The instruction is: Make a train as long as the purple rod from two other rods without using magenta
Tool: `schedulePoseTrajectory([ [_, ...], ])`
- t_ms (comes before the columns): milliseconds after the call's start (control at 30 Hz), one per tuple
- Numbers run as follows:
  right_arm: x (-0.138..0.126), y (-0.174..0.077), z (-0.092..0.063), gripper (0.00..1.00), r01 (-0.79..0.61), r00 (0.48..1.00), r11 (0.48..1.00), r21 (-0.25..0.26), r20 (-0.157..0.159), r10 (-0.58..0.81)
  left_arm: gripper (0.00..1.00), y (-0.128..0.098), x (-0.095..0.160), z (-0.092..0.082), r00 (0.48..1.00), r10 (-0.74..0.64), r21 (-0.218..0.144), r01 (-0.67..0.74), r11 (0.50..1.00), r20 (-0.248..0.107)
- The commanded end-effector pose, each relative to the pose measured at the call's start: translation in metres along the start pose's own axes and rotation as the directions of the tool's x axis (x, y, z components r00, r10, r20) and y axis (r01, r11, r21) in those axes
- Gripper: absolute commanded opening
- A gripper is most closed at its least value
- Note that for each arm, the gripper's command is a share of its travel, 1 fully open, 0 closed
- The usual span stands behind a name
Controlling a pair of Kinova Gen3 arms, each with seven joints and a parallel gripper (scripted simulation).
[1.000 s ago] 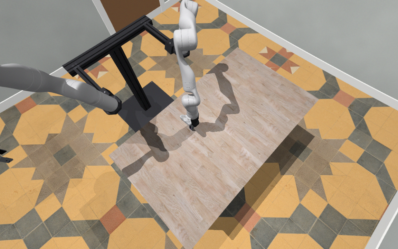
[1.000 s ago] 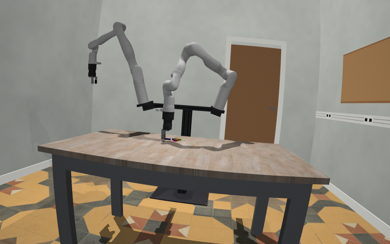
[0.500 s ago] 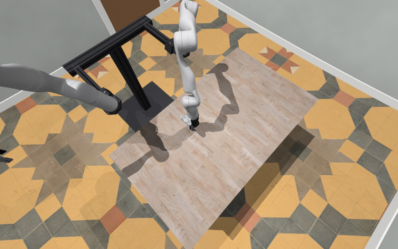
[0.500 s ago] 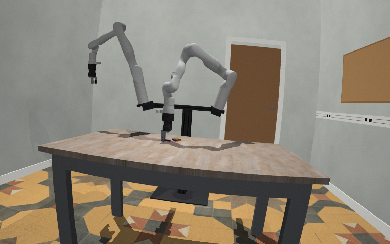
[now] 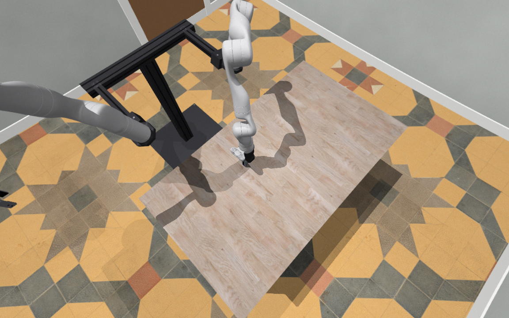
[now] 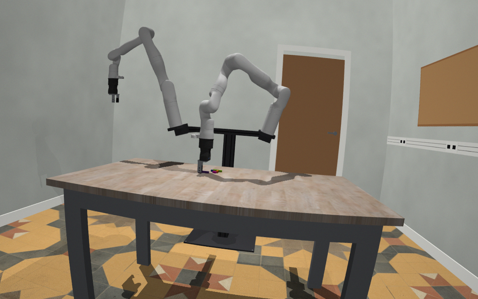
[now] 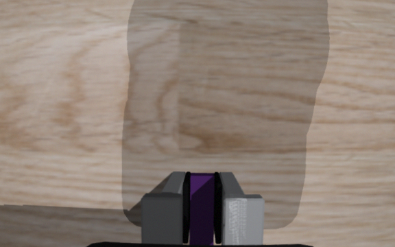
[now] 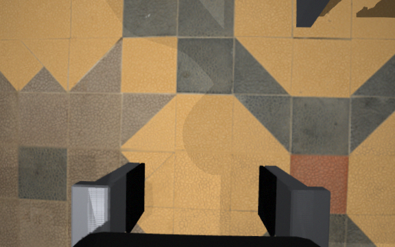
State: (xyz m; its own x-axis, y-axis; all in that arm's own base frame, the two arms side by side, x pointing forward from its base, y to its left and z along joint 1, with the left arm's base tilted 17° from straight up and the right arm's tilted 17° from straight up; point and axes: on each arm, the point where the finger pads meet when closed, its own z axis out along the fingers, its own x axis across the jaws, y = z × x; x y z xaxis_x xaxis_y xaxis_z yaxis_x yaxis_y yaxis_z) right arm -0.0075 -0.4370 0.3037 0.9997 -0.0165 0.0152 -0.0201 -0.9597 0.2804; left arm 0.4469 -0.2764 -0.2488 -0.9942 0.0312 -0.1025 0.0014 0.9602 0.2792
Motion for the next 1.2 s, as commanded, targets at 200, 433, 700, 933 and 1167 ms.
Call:
schedulePoseTrajectory([
  [200,-0.0001,0.0004,-0.0006,1.00,0.000,1.000,1.000,-0.002,0.000,0.000,0.24,-0.0007,-0.0007,-0.0010,1.000,0.000,0.001,0.000,1.000,0.001],
  [433,-0.0001,0.0004,-0.0006,1.00,0.000,1.000,1.000,-0.002,0.000,0.000,0.24,-0.0007,-0.0007,-0.0010,1.000,0.000,0.001,0.000,1.000,0.001],
  [700,-0.0001,0.0004,-0.0006,1.00,0.000,1.000,1.000,-0.002,0.000,0.000,0.30,-0.0007,-0.0007,-0.0010,1.000,0.000,0.001,0.000,1.000,0.001],
  [933,-0.0001,0.0004,-0.0006,1.00,0.000,1.000,1.000,-0.002,0.000,0.000,0.42,-0.0007,-0.0007,-0.0010,1.000,0.000,0.001,0.000,1.000,0.001],
  [1167,-0.0001,0.0004,-0.0006,1.00,0.000,1.000,1.000,-0.002,0.000,0.000,0.54,-0.0007,-0.0007,-0.0010,1.000,0.000,0.001,0.000,1.000,0.001],
])
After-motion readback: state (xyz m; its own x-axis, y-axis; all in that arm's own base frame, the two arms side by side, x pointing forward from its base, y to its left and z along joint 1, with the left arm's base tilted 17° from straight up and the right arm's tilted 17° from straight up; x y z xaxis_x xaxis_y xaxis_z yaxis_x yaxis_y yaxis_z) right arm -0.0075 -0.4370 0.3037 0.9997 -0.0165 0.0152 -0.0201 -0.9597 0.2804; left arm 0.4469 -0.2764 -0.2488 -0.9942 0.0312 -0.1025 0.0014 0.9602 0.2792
